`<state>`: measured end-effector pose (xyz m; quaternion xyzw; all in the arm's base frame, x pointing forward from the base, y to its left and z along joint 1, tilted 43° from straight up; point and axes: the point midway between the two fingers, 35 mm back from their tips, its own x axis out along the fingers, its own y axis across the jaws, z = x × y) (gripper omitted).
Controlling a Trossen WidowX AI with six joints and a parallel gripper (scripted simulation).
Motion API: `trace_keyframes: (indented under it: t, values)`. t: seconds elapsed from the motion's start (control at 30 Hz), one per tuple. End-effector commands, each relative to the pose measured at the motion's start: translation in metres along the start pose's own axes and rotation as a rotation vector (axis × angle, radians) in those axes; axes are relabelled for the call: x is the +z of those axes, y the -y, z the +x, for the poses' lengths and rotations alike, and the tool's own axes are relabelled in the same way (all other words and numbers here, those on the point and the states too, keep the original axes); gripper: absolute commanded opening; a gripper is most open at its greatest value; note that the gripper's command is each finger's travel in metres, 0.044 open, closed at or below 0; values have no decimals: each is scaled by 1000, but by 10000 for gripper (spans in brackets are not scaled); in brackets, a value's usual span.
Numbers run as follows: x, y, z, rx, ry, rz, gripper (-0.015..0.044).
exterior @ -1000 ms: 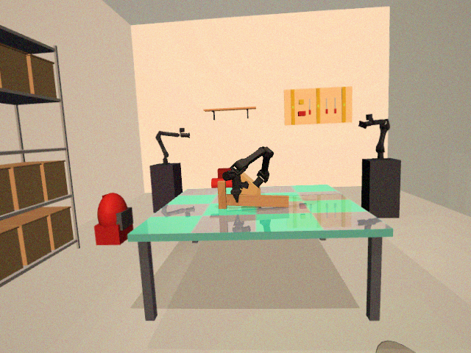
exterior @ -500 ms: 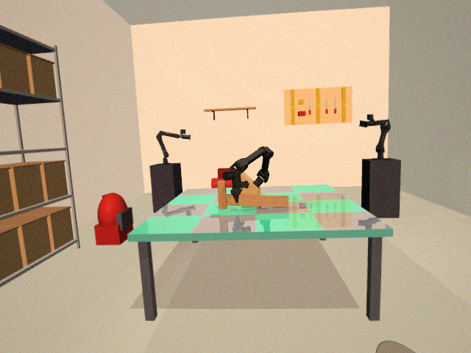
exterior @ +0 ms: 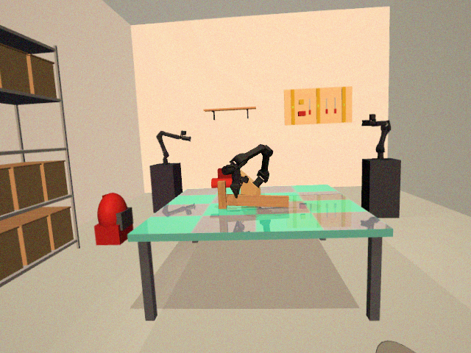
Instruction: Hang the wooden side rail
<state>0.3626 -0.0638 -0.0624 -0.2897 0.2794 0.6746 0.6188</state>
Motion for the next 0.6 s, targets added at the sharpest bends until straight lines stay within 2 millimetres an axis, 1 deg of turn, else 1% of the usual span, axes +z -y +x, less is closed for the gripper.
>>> trace_keyframes:
  t: [0.0,0.1,0.17,0.23,0.27,0.5,0.57]
  values:
    - [0,2,-4,-5,-10,-10,440]
    - [2,2,-4,-5,-10,-10,440]
    - [12,2,-4,-5,-10,-10,440]
    - [27,1,-4,-5,-8,-10,440]
    - [30,1,-4,-4,-8,-10,440]
    - [30,1,-4,-4,-8,-10,440]
    - [27,3,-3,-2,-13,-19,440]
